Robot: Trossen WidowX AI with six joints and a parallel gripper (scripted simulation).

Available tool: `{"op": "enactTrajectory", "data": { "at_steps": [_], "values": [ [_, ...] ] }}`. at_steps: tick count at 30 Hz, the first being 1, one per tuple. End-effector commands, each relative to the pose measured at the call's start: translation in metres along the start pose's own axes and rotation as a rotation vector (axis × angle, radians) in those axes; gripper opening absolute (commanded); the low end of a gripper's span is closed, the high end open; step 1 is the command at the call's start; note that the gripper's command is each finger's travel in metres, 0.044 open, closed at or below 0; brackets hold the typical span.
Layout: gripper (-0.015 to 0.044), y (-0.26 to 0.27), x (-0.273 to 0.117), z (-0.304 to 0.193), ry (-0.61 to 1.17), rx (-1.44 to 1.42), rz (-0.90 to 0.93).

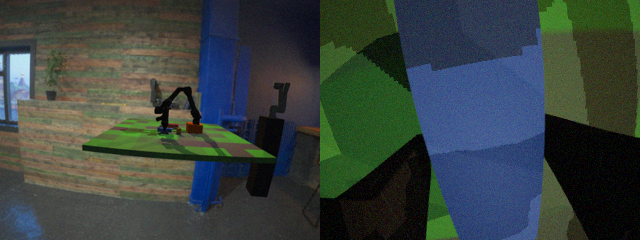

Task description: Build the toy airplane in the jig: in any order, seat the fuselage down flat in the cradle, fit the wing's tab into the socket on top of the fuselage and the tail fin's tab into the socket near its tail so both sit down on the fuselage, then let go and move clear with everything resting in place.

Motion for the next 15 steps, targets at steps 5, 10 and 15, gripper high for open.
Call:
{"op": "enactTrajectory", "data": {
  "at_steps": [5,10,15],
  "values": [
    [0.0144,0.000,0.002,-0.002,0.007,0.006,0.001],
    [0.0052,0.000,0.000,-0.002,0.006,0.006,0.001],
    [0.0000,0.001,-0.014,0.001,0.006,0.006,0.001]
  ]
}}
Point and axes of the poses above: the point midway between the two fingers, 35 mm back from their tips, its own x axis out along the fingers, its own y axis across the jaws, z = x × y, the point moved 5 cm from there along -x, back along the fingers, and after that the axes turned 12 degrees about -x, right-handed, at the moved point
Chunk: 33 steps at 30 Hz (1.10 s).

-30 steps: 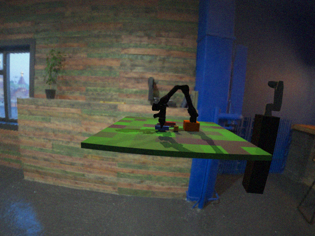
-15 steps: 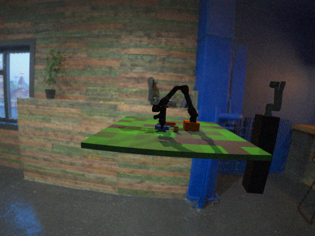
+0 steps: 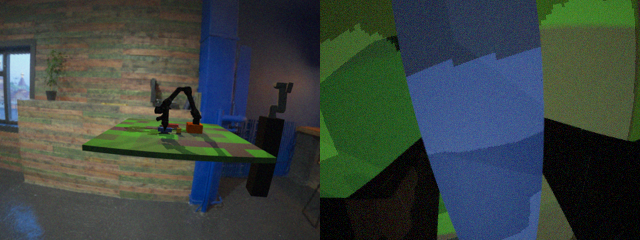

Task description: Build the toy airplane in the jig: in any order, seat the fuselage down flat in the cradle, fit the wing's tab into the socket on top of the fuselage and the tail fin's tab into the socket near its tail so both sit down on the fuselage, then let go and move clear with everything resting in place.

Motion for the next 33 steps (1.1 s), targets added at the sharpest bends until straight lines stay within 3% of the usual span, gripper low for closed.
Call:
{"op": "enactTrajectory", "data": {
  "at_steps": [1,33],
  "values": [
    [0.0000,0.001,-0.014,0.003,-0.005,0.005,0.005],
    [0.0000,0.000,-0.114,0.001,-0.005,0.005,0.005]
  ]
}}
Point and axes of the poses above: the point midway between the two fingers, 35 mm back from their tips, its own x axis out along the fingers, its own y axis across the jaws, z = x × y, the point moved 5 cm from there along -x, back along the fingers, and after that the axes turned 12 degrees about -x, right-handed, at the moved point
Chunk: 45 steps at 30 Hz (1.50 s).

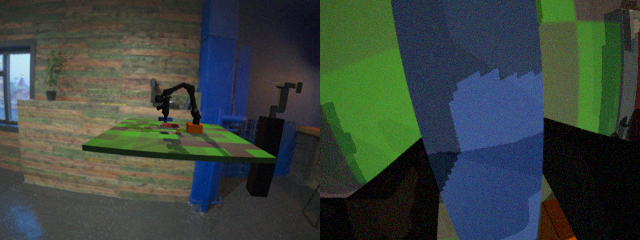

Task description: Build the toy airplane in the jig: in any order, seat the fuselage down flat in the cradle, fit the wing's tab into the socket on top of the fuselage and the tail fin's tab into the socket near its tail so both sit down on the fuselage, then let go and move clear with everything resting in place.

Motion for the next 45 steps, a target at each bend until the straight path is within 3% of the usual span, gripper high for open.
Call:
{"op": "enactTrajectory", "data": {
  "at_steps": [1,9,45],
  "values": [
    [0.0000,0.000,-0.018,-0.001,-0.011,0.003,0.006],
    [0.0000,-0.005,-0.022,-0.001,-0.011,0.028,0.006],
    [0.0000,-0.121,-0.002,-0.006,-0.032,0.562,-0.009]
  ]
}}
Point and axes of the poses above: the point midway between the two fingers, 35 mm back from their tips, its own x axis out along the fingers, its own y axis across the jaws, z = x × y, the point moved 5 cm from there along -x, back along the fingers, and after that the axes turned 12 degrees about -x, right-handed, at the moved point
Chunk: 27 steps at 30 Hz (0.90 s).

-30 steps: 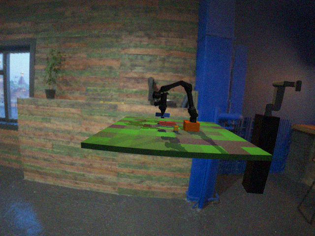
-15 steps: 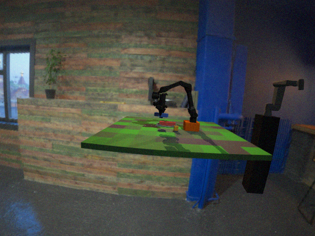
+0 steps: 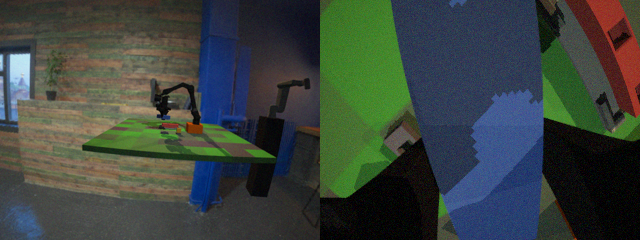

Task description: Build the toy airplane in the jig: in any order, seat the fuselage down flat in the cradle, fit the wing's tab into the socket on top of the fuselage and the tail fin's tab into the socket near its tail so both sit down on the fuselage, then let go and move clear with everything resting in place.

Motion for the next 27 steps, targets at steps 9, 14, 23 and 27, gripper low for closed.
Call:
{"op": "enactTrajectory", "data": {
  "at_steps": [9,14,23,27],
  "values": [
    [0.0000,-0.041,0.008,0.008,0.003,0.199,-0.009],
    [0.0000,-0.057,0.010,0.011,0.004,0.290,-0.011],
    [0.0000,-0.085,0.015,0.014,0.007,0.461,-0.016],
    [0.0000,-0.098,0.017,0.014,0.008,0.537,-0.018]
  ]
}}
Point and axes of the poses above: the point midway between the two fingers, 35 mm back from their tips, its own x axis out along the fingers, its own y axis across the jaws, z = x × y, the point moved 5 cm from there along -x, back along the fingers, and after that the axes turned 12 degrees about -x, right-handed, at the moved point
